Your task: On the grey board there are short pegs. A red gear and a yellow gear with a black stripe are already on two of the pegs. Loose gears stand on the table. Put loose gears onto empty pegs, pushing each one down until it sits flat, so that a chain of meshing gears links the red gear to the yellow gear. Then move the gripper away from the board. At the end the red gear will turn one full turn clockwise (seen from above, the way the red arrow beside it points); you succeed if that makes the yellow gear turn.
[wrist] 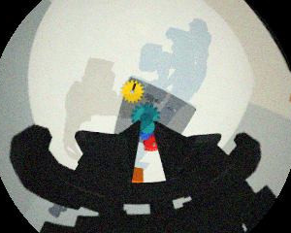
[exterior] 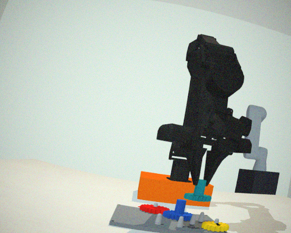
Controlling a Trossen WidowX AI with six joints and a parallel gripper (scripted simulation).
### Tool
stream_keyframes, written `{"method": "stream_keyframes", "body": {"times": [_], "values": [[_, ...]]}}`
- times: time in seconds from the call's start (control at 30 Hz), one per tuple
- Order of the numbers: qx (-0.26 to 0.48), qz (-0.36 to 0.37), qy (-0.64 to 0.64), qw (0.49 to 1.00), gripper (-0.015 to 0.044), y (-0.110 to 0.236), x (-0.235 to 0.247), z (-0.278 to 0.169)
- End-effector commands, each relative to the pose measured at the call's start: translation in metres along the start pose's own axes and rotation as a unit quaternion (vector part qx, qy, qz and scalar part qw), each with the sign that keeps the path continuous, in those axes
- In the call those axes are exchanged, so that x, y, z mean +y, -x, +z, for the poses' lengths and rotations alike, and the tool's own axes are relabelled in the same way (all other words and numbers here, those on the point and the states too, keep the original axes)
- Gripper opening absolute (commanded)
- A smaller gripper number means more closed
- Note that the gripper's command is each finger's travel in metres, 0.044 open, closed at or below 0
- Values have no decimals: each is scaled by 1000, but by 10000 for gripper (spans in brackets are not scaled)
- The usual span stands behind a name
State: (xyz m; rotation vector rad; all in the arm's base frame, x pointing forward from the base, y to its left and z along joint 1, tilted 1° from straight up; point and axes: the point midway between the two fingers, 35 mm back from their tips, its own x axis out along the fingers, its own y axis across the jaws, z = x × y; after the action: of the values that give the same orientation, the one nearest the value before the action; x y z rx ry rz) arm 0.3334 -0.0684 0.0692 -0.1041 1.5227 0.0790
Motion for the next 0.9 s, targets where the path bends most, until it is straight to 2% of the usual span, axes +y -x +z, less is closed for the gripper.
{"method": "stream_keyframes", "body": {"times": [0.0,0.37,0.63,0.87], "values": [[0,2,44,999,0,0,0,0],[0,2,76,997,0,-1,1,0],[-1,2,154,988,0,-13,1,0],[-1,2,167,986,0,-23,0,0]]}}
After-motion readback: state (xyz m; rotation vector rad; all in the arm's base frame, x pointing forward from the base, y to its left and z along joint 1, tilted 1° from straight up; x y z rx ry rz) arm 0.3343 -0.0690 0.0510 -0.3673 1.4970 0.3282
